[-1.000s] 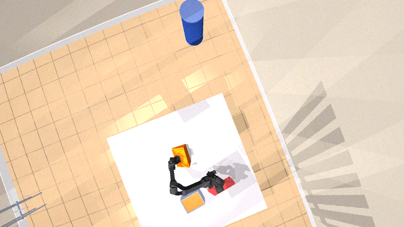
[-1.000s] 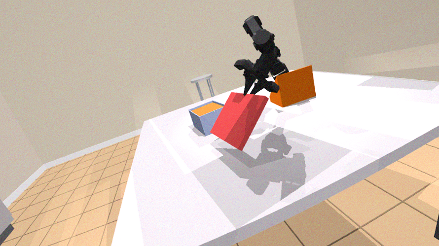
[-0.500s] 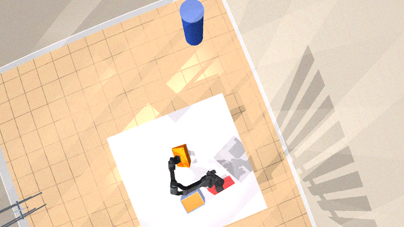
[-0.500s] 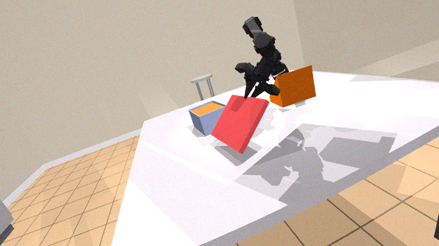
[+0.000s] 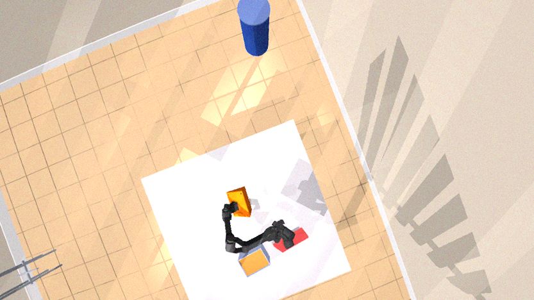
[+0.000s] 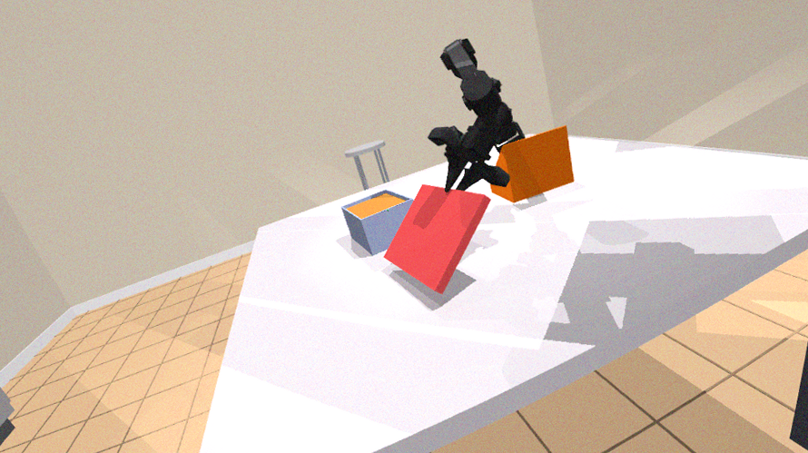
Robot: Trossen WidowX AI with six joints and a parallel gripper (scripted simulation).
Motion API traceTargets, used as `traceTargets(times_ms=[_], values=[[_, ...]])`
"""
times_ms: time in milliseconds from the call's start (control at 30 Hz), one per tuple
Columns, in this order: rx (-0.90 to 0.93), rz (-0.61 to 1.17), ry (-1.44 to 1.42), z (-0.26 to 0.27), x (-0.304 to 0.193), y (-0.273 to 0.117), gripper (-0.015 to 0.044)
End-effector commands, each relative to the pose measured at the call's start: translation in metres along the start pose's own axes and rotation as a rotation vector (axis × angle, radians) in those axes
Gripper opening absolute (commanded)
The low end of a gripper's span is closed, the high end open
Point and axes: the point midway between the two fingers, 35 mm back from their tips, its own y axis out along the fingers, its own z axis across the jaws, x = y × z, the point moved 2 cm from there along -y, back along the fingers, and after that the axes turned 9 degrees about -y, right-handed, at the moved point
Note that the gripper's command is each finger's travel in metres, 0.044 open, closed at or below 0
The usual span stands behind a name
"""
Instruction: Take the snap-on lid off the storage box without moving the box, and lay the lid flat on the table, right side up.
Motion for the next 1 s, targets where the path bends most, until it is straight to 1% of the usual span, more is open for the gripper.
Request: traceTargets(times_ms=[0, 967], values=[[0.001, -0.003, -0.005, -0.003, -0.001, 0.003, 0.0], [0.001, -0.003, -0.005, -0.021, -0.003, 0.018, 0.0]])
